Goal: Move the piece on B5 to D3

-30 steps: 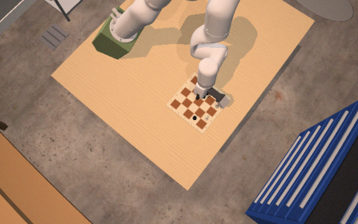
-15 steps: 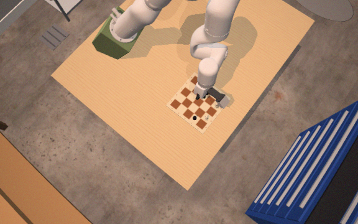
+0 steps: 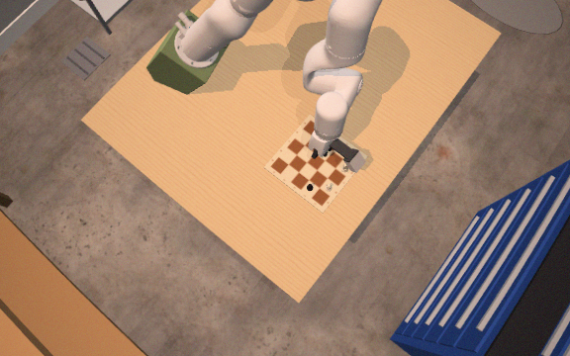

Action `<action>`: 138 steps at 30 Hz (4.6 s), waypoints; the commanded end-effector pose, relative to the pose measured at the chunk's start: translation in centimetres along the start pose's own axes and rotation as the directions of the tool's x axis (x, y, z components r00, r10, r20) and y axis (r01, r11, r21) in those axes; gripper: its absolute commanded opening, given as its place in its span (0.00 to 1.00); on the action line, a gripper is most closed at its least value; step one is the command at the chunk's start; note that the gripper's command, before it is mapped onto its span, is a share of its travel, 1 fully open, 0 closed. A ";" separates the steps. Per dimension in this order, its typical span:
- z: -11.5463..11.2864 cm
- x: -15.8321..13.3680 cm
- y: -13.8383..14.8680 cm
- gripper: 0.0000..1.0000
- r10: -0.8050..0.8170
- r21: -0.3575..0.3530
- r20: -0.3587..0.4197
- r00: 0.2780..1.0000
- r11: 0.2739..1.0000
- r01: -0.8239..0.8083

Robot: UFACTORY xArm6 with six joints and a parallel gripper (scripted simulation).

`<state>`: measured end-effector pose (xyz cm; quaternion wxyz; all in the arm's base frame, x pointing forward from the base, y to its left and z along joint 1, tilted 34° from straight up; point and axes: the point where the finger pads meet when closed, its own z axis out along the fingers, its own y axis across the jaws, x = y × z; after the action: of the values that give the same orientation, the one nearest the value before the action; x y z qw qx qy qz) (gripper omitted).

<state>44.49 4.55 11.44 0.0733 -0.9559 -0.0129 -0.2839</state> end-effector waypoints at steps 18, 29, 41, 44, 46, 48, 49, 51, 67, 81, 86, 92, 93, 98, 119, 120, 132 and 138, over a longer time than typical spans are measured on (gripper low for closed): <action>0.3 0.1 0.0 0.00 0.000 0.000 -0.002 1.000 1.000 0.000; 0.3 0.1 0.0 0.00 0.000 0.000 -0.002 1.000 1.000 0.000; 0.3 0.1 0.0 0.00 0.000 0.000 -0.002 1.000 1.000 0.000; 0.3 0.1 0.0 0.00 0.000 0.000 -0.002 1.000 1.000 0.000; 0.3 0.1 0.0 0.00 0.000 0.000 -0.002 1.000 1.000 0.000; 0.3 0.1 0.0 0.00 0.000 0.000 -0.002 1.000 1.000 0.000; 0.3 0.1 0.0 0.00 0.000 0.000 -0.002 1.000 1.000 0.000; 0.3 0.1 0.0 0.00 0.000 0.000 -0.002 1.000 1.000 0.000; 0.3 0.1 0.0 0.15 0.000 0.000 -0.002 1.000 1.000 0.000; 0.3 0.1 0.0 0.37 0.000 0.000 -0.002 1.000 1.000 0.000; 0.3 0.1 0.0 0.37 0.000 0.000 -0.002 1.000 1.000 0.000; 0.1 0.1 0.0 0.37 0.000 0.000 -0.002 1.000 1.000 0.000; 0.0 0.1 0.0 0.37 0.000 0.000 -0.002 1.000 1.000 0.000; -0.4 0.1 0.0 0.37 0.000 0.000 -0.002 1.000 1.000 0.000; -5.4 0.1 0.0 0.37 0.000 0.000 -0.002 1.000 1.000 0.000; -5.7 0.1 0.0 0.37 0.000 0.000 -0.002 1.000 1.000 0.000; -8.5 0.1 0.0 0.37 0.000 0.000 -0.002 1.000 1.000 0.000; -8.7 0.1 0.0 1.00 0.000 0.000 -0.002 1.000 1.000 0.000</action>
<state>39.81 3.22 18.48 0.0781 -0.9545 -0.0147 -0.2874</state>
